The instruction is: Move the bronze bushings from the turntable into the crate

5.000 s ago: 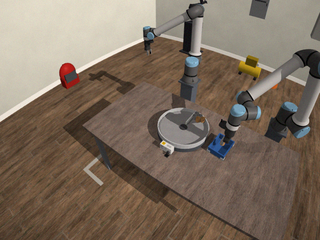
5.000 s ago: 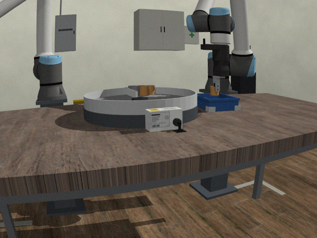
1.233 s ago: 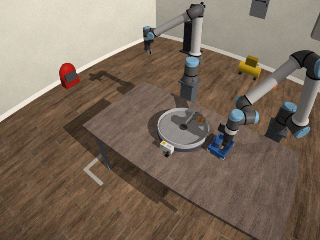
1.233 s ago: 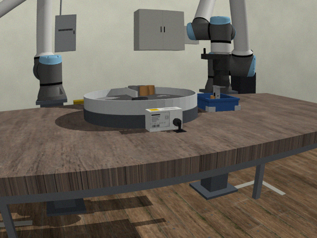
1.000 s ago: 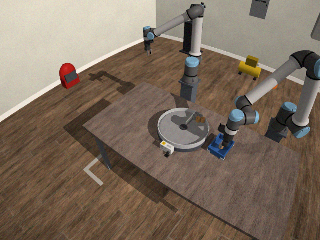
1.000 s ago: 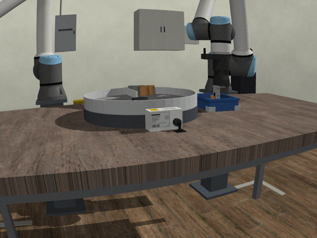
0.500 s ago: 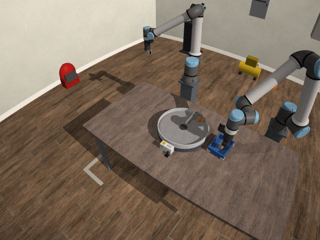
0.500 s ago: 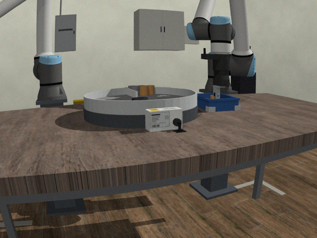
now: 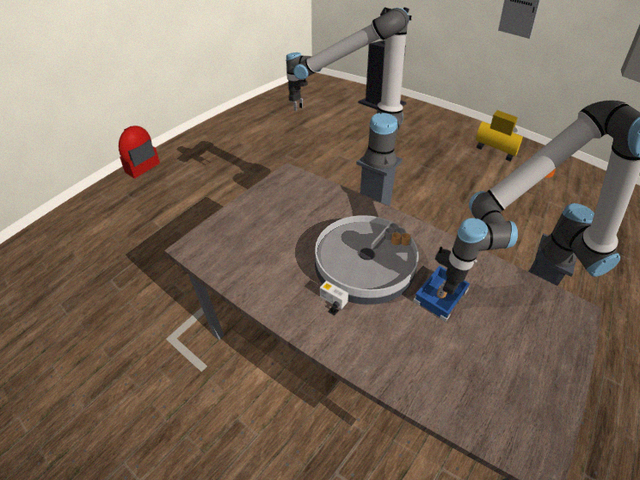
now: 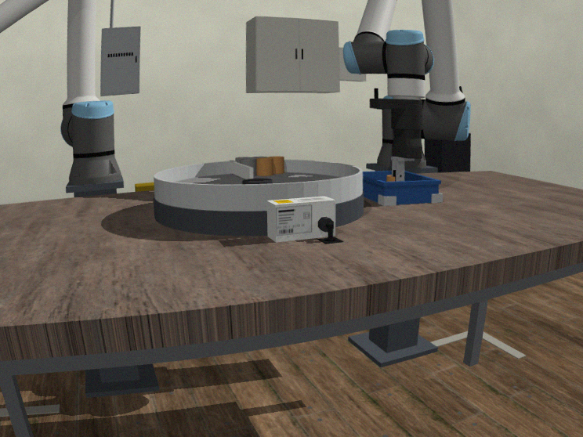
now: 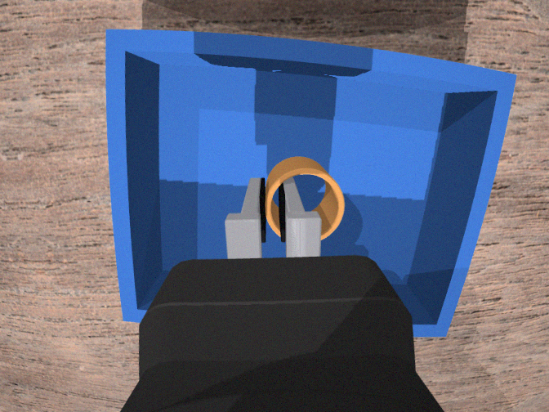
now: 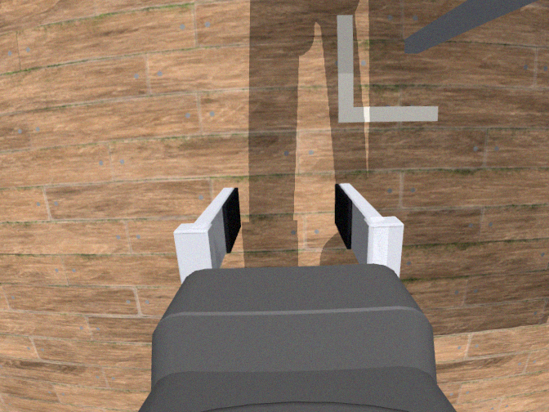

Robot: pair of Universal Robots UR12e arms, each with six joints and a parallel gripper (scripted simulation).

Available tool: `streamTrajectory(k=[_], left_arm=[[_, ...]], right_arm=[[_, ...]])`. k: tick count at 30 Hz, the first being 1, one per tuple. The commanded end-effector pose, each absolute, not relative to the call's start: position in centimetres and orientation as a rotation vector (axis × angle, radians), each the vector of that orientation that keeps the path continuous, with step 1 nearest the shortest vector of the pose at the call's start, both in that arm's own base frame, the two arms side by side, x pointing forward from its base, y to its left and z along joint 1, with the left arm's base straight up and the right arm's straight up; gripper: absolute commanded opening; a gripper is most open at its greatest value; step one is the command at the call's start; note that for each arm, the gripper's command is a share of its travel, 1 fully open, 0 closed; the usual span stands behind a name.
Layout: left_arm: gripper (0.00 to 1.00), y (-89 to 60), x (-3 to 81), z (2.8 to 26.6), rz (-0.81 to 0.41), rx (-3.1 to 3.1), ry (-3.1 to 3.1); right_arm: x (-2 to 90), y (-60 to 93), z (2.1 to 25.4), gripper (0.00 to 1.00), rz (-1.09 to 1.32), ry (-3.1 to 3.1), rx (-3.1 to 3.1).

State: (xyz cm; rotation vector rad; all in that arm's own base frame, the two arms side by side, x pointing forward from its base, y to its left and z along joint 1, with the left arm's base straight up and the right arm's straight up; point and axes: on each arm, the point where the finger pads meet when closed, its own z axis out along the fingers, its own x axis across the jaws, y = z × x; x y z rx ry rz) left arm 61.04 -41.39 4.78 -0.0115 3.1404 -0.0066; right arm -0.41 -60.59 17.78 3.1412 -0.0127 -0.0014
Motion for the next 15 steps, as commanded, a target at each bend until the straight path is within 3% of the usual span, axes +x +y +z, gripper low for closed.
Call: streamTrajectory(k=[1, 15], left_arm=[[0.00, -41.25, 61.01, 4.32, -0.004, -0.012, 3.143], [0.00, -41.28, 61.03, 4.20, -0.005, -0.012, 3.142]], right_arm=[[-0.51, -60.40, 17.70, 1.00, 0.000, -0.013, 3.141], [-0.51, -60.40, 17.70, 1.00, 0.000, -0.013, 3.141]])
